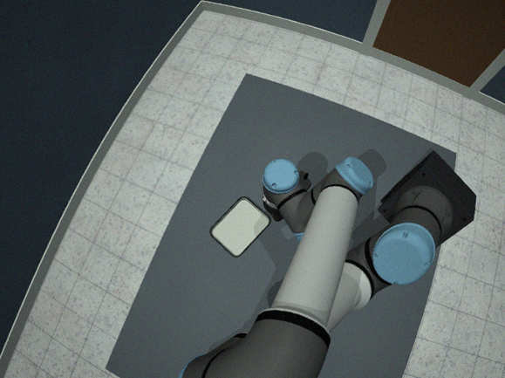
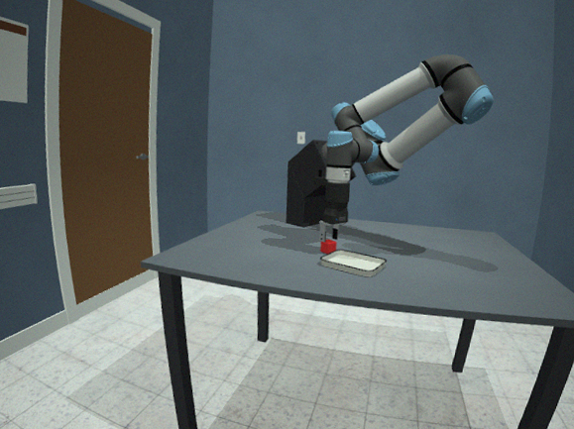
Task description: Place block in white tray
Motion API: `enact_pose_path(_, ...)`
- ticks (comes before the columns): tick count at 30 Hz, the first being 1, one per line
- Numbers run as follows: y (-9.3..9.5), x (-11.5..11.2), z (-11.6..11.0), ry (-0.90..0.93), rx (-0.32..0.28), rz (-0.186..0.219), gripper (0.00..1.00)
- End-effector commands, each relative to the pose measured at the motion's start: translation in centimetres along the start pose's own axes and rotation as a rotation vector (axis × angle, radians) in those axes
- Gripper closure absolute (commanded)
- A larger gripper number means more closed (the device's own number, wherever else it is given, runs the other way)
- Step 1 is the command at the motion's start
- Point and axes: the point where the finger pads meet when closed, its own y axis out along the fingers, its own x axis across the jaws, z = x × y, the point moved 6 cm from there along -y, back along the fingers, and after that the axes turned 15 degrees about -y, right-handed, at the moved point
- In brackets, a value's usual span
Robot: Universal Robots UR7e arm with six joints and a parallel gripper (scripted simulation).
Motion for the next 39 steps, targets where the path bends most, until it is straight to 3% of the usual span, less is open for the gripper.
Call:
enact_pose_path(1, 0.1, 0.0, 0.0, 0.000, 0.000, 0.001, 0.00)
enact_pose_path(16, 3.1, 0.0, 0.0, 0.000, 0.000, 0.001, 0.00)
enact_pose_path(37, 3.6, 0.0, 0.0, 0.000, 0.000, 0.001, 0.00)
enact_pose_path(38, 3.6, 0.0, 0.0, 0.000, 0.000, 0.001, 1.00)
enact_pose_path(39, 3.6, 0.0, 0.0, 0.000, 0.000, 0.001, 1.00)
